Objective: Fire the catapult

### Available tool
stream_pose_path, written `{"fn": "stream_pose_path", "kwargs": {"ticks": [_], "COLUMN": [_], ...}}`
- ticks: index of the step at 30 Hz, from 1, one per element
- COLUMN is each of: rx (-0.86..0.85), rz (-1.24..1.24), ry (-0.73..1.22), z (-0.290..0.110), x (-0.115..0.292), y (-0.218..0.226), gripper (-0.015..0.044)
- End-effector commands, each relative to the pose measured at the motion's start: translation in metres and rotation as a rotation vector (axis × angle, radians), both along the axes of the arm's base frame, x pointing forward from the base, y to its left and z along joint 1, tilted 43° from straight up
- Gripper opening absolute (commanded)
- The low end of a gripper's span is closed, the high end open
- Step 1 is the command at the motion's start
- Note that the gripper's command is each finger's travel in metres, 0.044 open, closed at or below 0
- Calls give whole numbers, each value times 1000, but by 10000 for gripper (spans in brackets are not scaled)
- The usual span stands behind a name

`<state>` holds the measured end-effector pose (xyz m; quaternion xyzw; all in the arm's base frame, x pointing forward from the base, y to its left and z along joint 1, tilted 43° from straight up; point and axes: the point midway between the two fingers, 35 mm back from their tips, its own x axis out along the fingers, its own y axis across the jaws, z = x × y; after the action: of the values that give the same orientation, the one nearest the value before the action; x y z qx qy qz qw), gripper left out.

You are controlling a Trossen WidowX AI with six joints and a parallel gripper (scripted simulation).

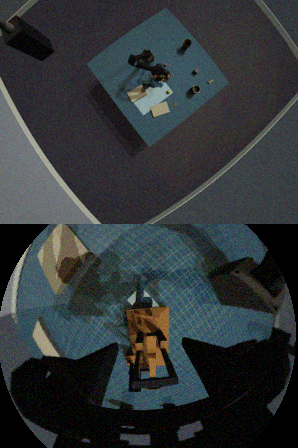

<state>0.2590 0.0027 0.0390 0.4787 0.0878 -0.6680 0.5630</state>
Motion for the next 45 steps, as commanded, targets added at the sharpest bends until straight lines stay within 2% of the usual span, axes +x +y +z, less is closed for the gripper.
{"fn": "stream_pose_path", "kwargs": {"ticks": [1,27,38,44,45], "rx": [-8,-12,-4,-4,-4], "rz": [5,5,-1,-1,-1], "ry": [12,11,-1,-1,-1], "z": [-7,-32,-29,-29,-27], "x": [-1,2,3,3,3], "y": [-6,-30,-28,-28,-26], "gripper": [440,440,151,111,85]}}
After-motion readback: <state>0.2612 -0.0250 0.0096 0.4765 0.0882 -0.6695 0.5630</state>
